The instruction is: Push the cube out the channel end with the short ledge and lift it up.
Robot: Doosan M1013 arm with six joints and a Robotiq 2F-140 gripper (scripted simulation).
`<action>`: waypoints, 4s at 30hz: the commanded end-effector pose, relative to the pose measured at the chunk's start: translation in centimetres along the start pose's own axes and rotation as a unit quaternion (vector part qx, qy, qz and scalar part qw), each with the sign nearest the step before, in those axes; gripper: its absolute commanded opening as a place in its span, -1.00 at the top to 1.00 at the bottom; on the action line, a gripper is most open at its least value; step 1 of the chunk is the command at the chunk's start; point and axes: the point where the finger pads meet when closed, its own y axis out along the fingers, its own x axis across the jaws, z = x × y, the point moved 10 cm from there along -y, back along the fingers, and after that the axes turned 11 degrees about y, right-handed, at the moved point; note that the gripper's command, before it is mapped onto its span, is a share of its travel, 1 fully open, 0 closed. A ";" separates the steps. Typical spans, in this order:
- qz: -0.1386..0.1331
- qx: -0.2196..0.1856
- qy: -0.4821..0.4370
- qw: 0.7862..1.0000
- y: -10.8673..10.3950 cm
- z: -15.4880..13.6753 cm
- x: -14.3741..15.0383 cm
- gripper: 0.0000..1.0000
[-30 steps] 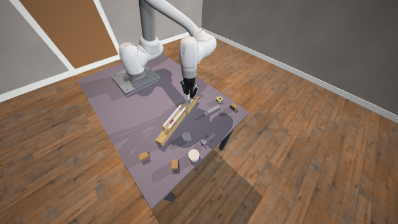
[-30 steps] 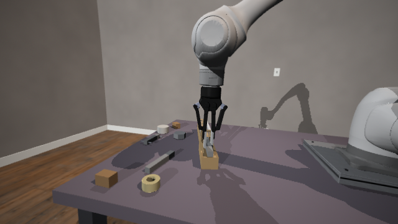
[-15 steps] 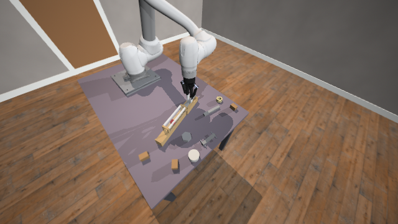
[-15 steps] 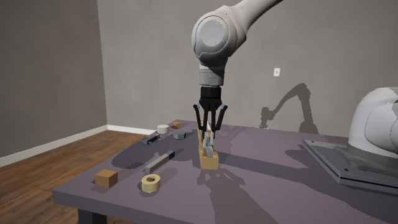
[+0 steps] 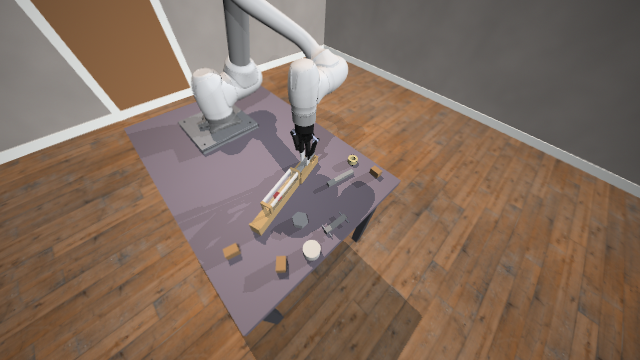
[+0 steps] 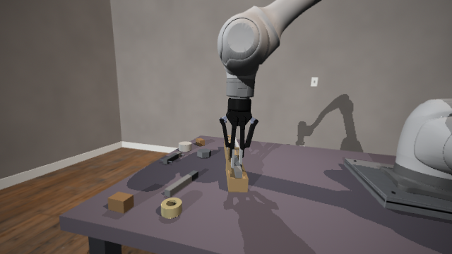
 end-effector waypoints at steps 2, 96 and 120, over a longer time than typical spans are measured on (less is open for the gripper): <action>0.000 0.000 0.000 1.000 0.0 0.2 0.0 1.00; 0.000 0.000 0.000 1.000 0.0 6.4 -1.2 0.55; 0.000 0.000 0.000 1.000 -6.7 6.4 -1.2 0.55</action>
